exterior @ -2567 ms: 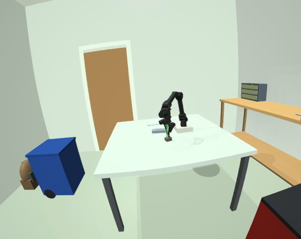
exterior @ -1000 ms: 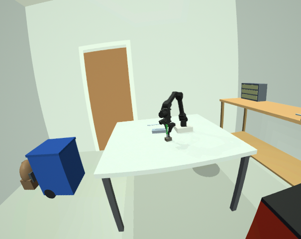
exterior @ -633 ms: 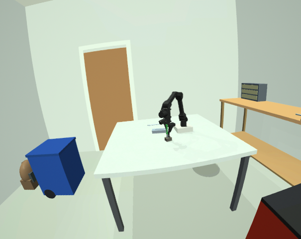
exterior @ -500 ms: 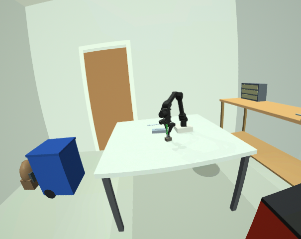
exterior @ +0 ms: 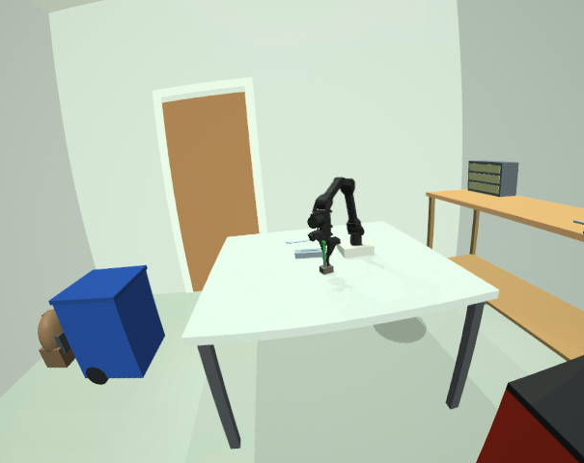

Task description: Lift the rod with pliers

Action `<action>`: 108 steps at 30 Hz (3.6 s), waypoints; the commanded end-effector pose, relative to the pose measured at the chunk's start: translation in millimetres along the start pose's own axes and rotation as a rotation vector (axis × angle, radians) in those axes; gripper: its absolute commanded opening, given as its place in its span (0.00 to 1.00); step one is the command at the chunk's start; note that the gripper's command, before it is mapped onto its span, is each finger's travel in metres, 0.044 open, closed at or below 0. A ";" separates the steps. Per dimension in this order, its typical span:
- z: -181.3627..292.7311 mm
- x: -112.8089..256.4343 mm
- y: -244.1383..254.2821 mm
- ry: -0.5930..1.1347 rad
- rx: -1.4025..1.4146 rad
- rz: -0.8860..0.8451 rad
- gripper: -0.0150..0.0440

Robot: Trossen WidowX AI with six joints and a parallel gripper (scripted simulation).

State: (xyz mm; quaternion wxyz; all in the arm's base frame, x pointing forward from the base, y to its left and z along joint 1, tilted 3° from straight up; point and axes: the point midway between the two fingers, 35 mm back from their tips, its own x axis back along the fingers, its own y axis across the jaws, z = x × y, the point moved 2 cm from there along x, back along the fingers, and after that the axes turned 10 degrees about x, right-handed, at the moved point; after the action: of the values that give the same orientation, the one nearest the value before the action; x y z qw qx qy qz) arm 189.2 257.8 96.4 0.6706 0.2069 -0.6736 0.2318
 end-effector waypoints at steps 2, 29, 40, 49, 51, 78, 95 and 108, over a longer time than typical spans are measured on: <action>-1.4 10.2 -0.5 -0.006 0.002 -0.006 0.80; -2.4 38.0 -17.9 -0.011 -0.025 -0.024 0.80; -3.6 38.5 -35.6 -0.012 -0.052 -0.023 0.80; -3.8 38.8 -50.0 -0.012 -0.075 -0.022 0.80; -3.8 38.9 -53.2 -0.012 -0.080 -0.022 0.80; -0.1 39.8 -95.6 -0.014 -0.148 -0.020 0.80; 5.1 40.3 -121.4 -0.015 -0.190 -0.018 0.80; 10.6 40.6 -140.5 -0.016 -0.223 -0.016 0.80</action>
State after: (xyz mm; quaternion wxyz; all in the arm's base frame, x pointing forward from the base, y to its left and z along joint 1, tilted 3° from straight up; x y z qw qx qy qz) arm 261.6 145.4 141.7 0.6851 0.1418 -0.6986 0.1498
